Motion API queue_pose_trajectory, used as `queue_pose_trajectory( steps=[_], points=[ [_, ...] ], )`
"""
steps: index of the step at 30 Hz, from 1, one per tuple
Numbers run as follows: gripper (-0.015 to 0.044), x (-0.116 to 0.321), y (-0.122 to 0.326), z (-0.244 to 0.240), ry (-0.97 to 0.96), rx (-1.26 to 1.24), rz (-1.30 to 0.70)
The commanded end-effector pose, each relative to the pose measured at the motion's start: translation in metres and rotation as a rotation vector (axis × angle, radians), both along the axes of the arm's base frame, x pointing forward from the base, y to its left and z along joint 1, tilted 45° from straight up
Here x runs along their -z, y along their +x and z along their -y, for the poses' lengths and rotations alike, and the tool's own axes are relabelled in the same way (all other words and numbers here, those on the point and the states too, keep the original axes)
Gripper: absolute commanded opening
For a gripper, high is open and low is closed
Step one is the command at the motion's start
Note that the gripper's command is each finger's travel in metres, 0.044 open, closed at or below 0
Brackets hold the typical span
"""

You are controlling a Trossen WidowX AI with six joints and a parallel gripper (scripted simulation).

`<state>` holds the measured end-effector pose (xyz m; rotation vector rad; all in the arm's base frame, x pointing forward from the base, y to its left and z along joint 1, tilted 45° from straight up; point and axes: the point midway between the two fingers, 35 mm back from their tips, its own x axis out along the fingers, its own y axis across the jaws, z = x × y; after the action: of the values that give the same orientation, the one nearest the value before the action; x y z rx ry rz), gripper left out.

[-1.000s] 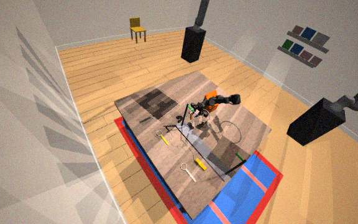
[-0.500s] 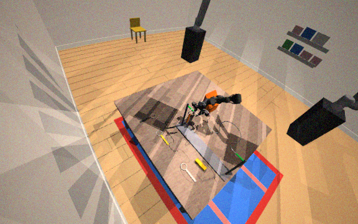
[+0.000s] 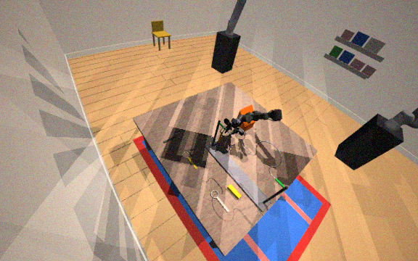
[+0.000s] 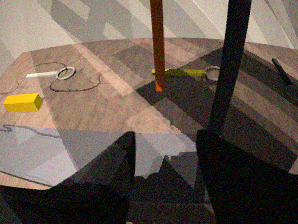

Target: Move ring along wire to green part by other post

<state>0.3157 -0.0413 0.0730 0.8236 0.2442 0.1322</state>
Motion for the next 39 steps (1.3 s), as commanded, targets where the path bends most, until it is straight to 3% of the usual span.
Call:
queue_pose_trajectory(
  steps=[1, 5, 16, 39],
  points=[
    [0.0160, -0.002, 0.000, 0.000, -0.007, -0.003, 0.007],
    [0.0160, -0.002, 0.000, 0.000, -0.007, -0.003, 0.007],
    [0.0440, -0.006, -0.053, 0.005, 0.065, 0.027, -0.085],
    [0.0440, -0.006, -0.054, 0.005, 0.067, 0.028, -0.086]
  ],
)
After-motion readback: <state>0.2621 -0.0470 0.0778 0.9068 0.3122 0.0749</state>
